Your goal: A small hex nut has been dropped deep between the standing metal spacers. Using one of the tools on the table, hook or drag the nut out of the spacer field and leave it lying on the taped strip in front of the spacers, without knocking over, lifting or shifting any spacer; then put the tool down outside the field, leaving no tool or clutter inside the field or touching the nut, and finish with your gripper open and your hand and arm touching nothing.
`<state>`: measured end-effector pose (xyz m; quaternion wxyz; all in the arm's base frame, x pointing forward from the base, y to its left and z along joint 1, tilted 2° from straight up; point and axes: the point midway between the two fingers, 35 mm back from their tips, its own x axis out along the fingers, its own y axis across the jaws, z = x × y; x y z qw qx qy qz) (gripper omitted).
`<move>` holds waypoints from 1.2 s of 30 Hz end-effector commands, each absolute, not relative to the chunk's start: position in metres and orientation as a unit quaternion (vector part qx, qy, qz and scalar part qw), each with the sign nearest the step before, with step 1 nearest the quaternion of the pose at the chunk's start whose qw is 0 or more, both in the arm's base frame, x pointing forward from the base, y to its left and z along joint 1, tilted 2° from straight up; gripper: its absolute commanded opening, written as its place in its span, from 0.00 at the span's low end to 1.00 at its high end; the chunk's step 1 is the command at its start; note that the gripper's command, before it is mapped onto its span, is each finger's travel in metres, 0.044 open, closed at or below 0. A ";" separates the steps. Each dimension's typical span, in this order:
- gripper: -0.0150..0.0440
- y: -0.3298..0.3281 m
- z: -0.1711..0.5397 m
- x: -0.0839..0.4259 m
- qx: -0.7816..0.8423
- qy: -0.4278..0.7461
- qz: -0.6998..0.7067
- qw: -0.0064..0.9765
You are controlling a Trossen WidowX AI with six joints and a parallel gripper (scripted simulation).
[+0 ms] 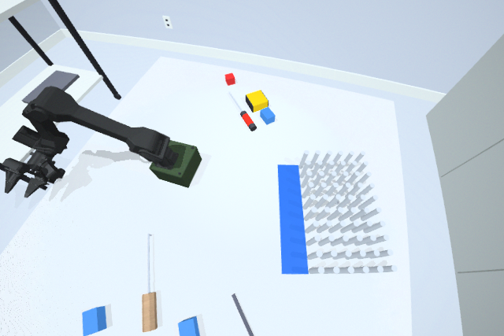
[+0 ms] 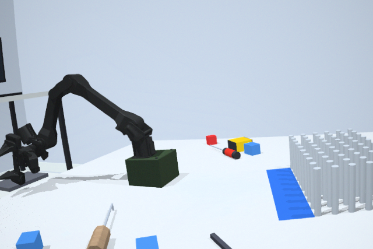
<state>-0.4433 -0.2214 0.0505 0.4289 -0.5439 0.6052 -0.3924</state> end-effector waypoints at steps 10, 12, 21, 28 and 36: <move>1.00 -0.329 0.047 -0.366 -0.498 0.519 -0.422 0.552; 1.00 -0.355 0.048 -0.339 -0.489 0.497 -0.421 0.581; 1.00 -0.441 0.052 -0.200 -0.432 0.402 -0.402 0.700; 1.00 -0.472 0.056 -0.079 -0.370 0.341 -0.375 0.778; 1.00 -0.462 0.059 0.071 -0.294 0.277 -0.322 0.856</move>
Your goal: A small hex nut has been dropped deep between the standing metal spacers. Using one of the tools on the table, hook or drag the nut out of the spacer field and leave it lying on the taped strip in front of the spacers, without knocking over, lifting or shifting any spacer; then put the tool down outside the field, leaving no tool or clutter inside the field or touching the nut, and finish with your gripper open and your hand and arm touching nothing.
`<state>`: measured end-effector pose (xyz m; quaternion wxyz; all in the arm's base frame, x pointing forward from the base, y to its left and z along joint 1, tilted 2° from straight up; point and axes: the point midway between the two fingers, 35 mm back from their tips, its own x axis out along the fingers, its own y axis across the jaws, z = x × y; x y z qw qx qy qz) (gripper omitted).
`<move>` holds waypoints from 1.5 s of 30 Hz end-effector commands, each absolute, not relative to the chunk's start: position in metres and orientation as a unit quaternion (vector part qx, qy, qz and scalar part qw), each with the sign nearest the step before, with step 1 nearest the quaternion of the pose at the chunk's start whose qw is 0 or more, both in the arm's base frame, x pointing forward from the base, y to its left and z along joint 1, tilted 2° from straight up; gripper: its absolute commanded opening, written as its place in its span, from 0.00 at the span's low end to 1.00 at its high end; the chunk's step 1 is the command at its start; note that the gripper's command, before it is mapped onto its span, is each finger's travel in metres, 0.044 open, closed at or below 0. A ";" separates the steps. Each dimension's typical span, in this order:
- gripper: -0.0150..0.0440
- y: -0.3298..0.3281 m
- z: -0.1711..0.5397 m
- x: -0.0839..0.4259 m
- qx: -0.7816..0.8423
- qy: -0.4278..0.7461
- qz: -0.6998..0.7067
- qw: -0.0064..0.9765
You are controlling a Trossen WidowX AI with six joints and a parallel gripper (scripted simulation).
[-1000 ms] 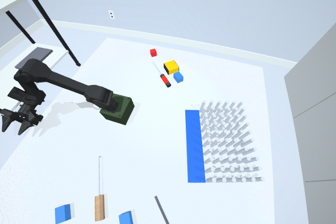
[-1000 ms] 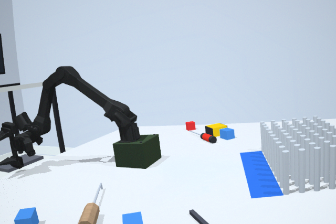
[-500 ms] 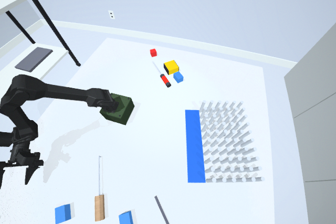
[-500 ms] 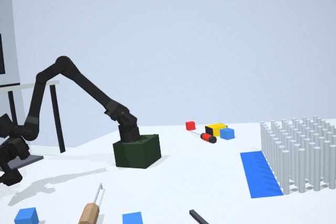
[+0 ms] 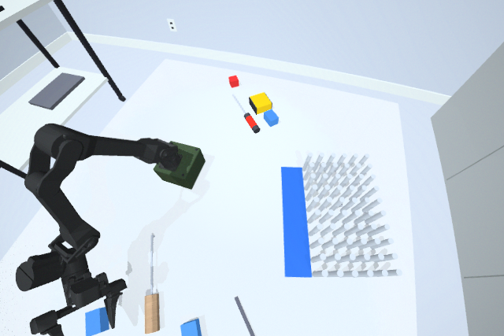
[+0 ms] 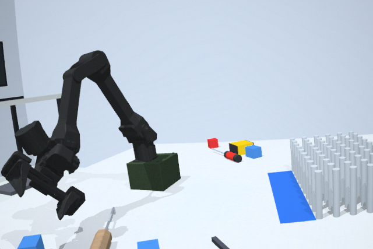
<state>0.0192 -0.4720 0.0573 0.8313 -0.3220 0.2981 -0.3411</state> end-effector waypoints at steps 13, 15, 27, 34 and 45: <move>1.00 -0.343 0.064 0.279 -0.148 0.201 -0.204 0.947; 1.00 -0.316 0.064 0.304 -0.122 0.193 -0.183 0.956; 1.00 -0.118 0.068 0.389 0.039 0.170 -0.051 0.983; 1.00 -0.027 0.069 0.390 0.113 0.174 0.010 0.978; 1.00 -0.027 0.069 0.390 0.113 0.174 0.010 0.978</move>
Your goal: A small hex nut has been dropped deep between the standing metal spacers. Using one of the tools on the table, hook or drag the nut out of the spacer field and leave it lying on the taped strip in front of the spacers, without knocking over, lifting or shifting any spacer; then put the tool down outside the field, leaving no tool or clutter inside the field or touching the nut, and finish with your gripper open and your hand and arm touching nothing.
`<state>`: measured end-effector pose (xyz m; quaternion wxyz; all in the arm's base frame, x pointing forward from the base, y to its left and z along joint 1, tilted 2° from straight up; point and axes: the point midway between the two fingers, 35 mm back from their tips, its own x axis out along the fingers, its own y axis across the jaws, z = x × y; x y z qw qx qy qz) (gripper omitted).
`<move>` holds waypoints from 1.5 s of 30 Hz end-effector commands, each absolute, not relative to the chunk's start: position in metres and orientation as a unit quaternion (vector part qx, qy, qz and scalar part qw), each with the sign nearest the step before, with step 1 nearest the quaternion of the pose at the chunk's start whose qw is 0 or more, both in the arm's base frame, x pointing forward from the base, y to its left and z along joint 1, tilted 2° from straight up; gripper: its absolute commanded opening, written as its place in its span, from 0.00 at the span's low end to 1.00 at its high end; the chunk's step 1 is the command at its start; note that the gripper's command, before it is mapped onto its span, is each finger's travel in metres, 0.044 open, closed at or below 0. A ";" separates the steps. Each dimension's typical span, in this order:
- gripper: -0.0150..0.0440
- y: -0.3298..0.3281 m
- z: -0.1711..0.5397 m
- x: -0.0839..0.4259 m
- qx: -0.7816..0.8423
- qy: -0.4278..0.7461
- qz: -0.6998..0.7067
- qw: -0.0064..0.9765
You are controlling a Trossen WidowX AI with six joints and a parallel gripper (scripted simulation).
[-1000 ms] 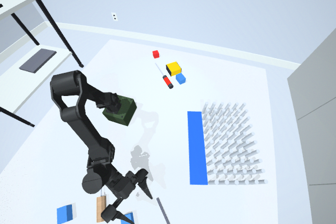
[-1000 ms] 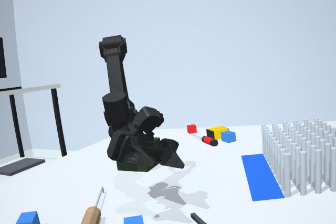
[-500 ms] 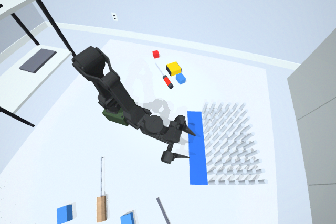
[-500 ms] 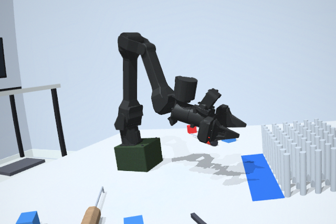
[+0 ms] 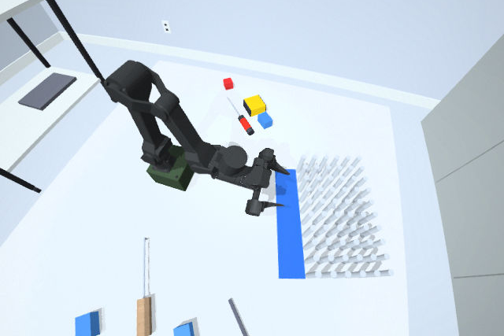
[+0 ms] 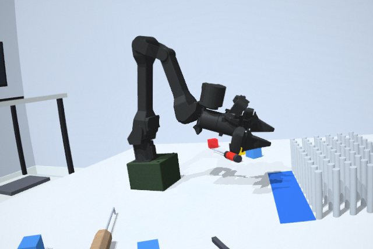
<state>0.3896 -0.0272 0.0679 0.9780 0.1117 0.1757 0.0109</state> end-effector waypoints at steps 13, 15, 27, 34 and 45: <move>1.00 -0.027 0.069 0.390 0.113 0.174 0.010 0.978; 1.00 -0.027 0.069 0.390 0.113 0.174 0.010 0.978; 1.00 -0.088 0.055 0.406 0.271 0.211 -0.103 0.934; 1.00 -0.202 0.034 0.400 0.529 0.200 -0.314 0.763; 1.00 -0.320 0.018 0.340 0.733 0.069 -0.521 0.432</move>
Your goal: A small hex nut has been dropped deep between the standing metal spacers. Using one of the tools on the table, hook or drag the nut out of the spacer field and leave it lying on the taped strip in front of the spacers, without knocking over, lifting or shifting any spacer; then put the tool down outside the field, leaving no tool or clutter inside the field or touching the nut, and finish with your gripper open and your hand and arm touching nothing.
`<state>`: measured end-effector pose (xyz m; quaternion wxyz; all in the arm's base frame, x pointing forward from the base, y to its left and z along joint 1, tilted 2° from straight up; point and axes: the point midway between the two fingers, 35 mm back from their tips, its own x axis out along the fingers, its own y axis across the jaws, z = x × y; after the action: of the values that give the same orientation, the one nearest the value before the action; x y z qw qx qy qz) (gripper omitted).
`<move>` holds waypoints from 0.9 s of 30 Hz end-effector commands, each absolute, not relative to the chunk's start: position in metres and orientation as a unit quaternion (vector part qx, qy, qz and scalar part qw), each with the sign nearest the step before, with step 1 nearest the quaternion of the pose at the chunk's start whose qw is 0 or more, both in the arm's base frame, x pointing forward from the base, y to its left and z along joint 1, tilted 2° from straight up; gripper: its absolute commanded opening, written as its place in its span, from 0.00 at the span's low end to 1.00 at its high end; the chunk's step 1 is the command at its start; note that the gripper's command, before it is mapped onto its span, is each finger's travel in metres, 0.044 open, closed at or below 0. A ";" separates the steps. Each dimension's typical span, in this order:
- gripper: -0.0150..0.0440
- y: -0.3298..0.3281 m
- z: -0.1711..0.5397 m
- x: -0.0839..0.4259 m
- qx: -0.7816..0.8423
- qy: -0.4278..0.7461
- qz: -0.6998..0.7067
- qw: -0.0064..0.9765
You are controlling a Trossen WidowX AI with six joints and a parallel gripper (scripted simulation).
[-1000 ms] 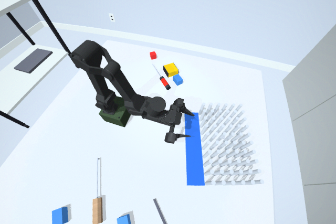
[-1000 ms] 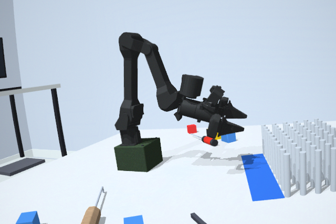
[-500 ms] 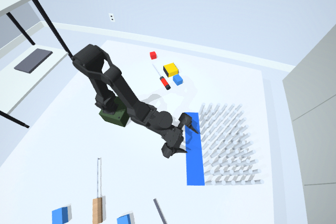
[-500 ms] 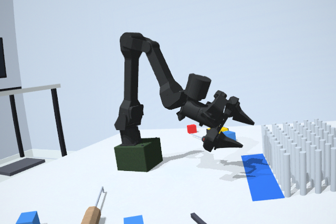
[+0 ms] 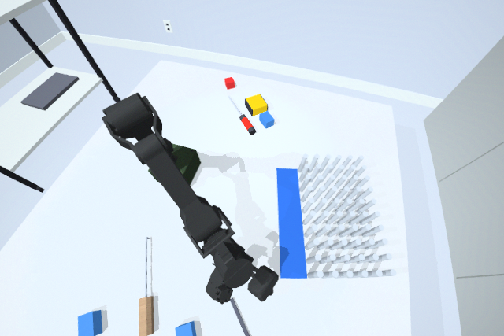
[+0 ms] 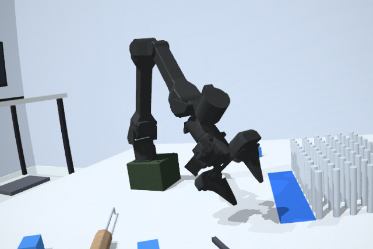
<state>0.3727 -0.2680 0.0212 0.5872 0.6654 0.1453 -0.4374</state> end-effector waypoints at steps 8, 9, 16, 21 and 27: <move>1.00 -0.386 0.015 0.265 0.773 -0.086 -0.611 0.150; 1.00 -0.393 0.015 0.254 0.771 -0.108 -0.617 0.113; 1.00 -0.426 0.021 0.173 0.711 -0.266 -0.631 -0.156; 1.00 -0.434 0.028 0.118 0.622 -0.370 -0.607 -0.328; 1.00 -0.435 0.030 0.107 0.601 -0.389 -0.599 -0.359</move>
<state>0.1173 -0.4342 0.0265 -0.3214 0.6281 -0.3650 -0.6074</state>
